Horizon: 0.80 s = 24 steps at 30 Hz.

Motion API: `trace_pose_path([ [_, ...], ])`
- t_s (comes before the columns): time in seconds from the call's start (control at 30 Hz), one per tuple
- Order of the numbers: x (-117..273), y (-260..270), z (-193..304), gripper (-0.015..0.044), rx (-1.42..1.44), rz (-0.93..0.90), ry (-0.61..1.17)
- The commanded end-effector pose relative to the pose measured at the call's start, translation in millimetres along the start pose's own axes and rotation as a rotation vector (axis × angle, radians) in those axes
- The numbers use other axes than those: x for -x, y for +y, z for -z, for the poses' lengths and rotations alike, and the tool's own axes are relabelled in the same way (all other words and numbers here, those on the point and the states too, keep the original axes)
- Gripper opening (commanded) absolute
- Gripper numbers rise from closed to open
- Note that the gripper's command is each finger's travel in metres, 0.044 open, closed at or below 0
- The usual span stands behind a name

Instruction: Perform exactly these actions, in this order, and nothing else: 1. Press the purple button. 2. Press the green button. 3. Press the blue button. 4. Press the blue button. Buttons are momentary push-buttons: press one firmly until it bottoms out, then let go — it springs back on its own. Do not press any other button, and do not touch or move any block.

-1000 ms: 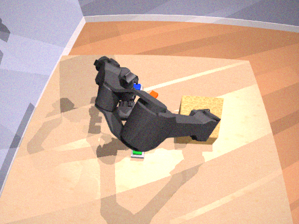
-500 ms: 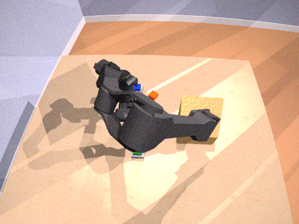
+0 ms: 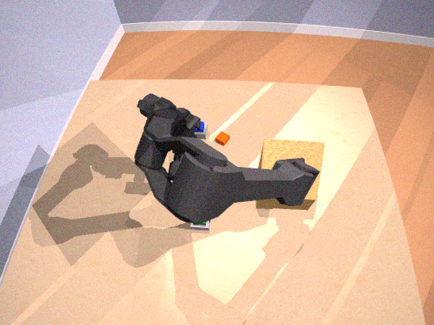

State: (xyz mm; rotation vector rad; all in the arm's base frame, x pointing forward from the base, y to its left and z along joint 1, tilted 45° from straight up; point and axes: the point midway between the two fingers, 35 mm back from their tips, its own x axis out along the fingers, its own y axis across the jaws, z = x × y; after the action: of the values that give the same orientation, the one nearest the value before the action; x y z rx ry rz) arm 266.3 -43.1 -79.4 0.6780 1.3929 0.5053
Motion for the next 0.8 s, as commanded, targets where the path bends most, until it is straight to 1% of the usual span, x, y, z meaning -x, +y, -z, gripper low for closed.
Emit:
trace_pose_path([
  [0.0,-4,1,4,0.0020,-0.010,-0.010,0.007],
  [0.47,-4,1,4,0.0020,-0.010,-0.010,0.007],
  [0.6,28,0,3,0.0020,-0.009,-0.007,0.006],
  [0.7,31,1,3,0.0020,-0.010,-0.008,0.007],
  [0.77,44,0,2,0.0020,-0.010,-0.006,0.007],
])
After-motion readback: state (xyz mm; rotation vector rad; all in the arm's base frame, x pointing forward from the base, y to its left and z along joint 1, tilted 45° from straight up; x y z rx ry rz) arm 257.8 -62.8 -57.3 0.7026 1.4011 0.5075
